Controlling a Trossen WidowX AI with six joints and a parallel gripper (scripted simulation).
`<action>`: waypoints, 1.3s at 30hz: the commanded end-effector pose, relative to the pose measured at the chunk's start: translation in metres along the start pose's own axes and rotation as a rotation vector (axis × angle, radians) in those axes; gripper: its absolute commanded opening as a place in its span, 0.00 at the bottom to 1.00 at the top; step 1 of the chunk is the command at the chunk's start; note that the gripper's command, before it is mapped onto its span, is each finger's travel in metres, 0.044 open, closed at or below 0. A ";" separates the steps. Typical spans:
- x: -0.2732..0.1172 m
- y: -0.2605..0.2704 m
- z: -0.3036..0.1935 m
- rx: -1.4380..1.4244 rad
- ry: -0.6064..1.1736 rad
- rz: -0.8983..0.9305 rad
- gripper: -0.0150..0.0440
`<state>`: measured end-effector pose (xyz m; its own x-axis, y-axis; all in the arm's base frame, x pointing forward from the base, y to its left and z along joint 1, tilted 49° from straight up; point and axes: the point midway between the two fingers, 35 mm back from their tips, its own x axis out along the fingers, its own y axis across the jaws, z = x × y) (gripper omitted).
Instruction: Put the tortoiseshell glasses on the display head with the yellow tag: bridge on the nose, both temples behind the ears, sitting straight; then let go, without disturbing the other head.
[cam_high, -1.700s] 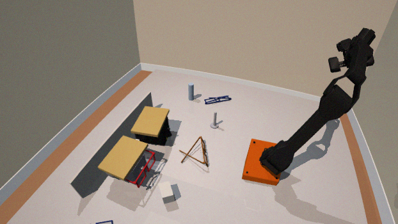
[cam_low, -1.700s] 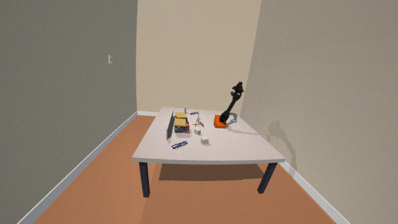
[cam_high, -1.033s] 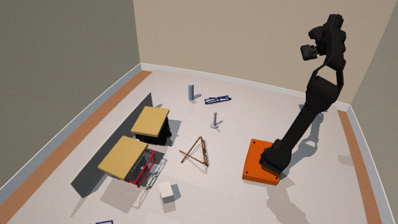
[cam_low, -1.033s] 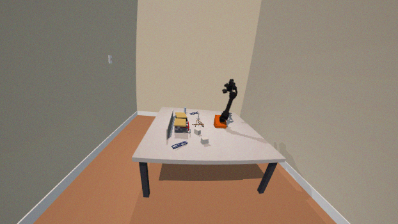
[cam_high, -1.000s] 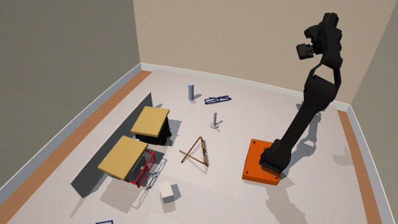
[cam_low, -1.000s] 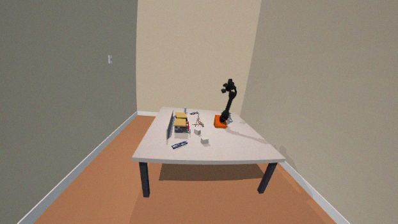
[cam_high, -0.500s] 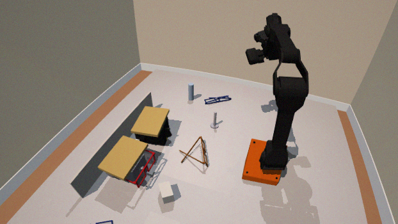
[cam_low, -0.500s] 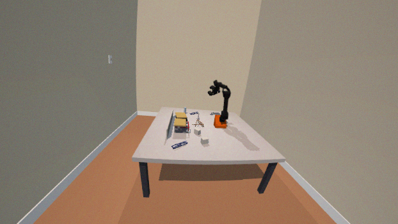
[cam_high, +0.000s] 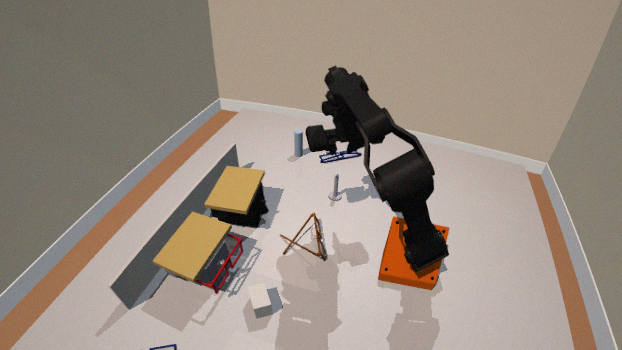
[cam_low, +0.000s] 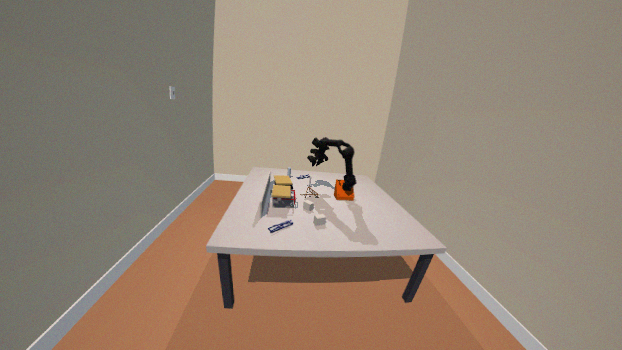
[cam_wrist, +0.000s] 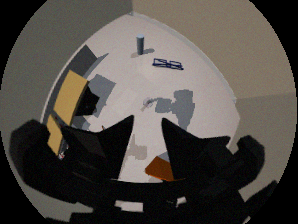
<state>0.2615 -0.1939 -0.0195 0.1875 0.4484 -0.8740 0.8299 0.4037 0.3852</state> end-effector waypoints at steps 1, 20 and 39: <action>0.020 0.043 -0.046 0.033 0.121 0.029 0.59; 0.054 0.102 -0.176 0.145 0.427 -0.017 0.46; 0.072 0.101 -0.182 0.146 0.426 -0.017 0.46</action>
<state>0.2632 0.0200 0.0137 -0.0347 0.7393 -0.6725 0.8992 0.3167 0.3018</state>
